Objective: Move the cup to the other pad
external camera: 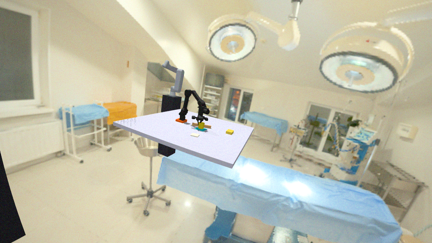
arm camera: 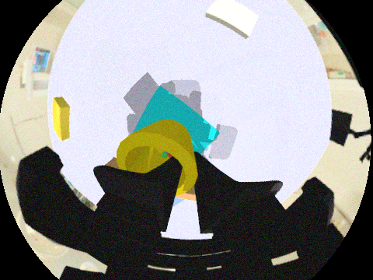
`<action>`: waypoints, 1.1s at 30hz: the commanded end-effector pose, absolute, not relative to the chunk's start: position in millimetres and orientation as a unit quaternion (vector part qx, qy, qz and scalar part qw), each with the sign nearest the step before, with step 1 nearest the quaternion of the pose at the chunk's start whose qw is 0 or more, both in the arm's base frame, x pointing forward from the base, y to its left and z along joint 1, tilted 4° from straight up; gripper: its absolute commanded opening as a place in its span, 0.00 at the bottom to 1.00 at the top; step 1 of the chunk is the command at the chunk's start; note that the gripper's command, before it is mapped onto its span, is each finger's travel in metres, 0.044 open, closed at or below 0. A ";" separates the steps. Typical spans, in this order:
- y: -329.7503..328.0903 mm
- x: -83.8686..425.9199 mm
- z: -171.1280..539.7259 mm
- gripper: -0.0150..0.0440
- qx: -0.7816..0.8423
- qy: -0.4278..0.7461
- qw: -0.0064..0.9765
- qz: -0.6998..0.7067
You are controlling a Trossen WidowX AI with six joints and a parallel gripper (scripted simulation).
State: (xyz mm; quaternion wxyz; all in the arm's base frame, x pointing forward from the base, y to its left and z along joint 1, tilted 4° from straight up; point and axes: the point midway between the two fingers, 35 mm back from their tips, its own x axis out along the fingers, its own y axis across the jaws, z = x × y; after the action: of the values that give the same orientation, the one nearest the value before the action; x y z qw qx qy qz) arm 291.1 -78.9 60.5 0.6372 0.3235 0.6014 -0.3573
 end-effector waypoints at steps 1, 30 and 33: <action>-78.9 291.3 61.0 0.25 0.324 0.601 0.637 -0.357; -78.4 291.9 70.6 0.50 0.323 0.601 0.638 -0.357; -78.2 292.1 74.6 0.50 0.323 0.601 0.638 -0.357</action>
State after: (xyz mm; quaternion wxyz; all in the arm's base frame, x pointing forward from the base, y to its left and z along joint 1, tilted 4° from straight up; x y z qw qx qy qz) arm 291.8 -78.5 69.7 0.6376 0.3230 0.6016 -0.3567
